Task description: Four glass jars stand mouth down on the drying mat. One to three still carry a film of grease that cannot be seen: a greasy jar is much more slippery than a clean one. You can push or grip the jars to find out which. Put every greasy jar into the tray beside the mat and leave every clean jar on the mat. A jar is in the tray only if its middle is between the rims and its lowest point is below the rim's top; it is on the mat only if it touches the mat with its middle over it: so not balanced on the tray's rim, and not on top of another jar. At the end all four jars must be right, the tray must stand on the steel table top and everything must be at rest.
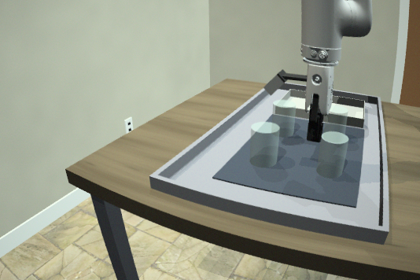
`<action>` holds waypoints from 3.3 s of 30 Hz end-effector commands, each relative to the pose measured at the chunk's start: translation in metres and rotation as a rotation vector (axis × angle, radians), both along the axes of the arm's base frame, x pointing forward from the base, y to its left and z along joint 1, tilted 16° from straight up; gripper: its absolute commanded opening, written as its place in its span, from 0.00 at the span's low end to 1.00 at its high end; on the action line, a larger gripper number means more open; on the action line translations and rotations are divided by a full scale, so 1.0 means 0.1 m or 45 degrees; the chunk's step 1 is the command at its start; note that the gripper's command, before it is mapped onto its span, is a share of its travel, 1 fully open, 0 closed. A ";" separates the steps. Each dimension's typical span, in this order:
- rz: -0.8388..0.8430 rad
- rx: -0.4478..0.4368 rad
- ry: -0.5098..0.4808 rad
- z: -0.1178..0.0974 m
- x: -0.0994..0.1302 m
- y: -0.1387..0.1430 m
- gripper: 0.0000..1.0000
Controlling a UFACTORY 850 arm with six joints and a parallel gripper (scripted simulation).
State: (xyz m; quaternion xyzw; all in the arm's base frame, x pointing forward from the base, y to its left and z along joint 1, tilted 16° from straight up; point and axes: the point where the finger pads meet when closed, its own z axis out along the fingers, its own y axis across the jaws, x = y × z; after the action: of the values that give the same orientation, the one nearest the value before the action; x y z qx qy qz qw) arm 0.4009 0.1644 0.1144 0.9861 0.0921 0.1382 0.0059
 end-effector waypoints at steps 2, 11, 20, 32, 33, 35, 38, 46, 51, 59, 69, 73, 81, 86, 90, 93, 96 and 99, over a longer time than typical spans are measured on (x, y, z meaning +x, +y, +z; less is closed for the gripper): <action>0.000 0.001 -0.001 0.01 0.00 0.00 0.00; 0.000 0.001 -0.001 0.01 -0.02 0.00 0.00; 0.000 0.001 -0.001 0.02 -0.03 0.00 0.00; 0.000 0.001 -0.001 0.03 -0.04 -0.01 0.00; 0.000 0.001 -0.001 0.03 -0.05 -0.01 0.00; 0.000 0.001 -0.001 0.03 -0.05 -0.01 0.00; 0.000 0.001 -0.001 0.03 -0.05 -0.01 0.00; 0.000 0.001 -0.001 0.03 -0.06 -0.01 0.00; 0.000 0.001 -0.001 0.04 -0.07 -0.01 0.00; 0.000 0.001 -0.001 0.04 -0.08 -0.01 0.00; 0.000 0.001 -0.001 0.03 0.10 0.02 0.00; 0.000 0.001 -0.001 0.03 0.17 0.03 0.00; 0.000 0.001 -0.001 0.03 0.17 0.03 0.00; 0.000 0.001 -0.001 0.03 0.17 0.03 0.00; 0.000 0.001 -0.001 0.03 0.17 0.03 0.00; 0.000 0.001 -0.001 0.03 0.17 0.03 0.00; 0.000 0.001 -0.001 0.03 0.17 0.03 0.00; 0.000 0.001 -0.001 0.03 0.17 0.03 0.00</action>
State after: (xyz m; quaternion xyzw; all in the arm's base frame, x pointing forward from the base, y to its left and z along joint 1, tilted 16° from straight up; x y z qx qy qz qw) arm 0.4177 0.1676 0.1170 0.9861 0.0921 0.1384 0.0058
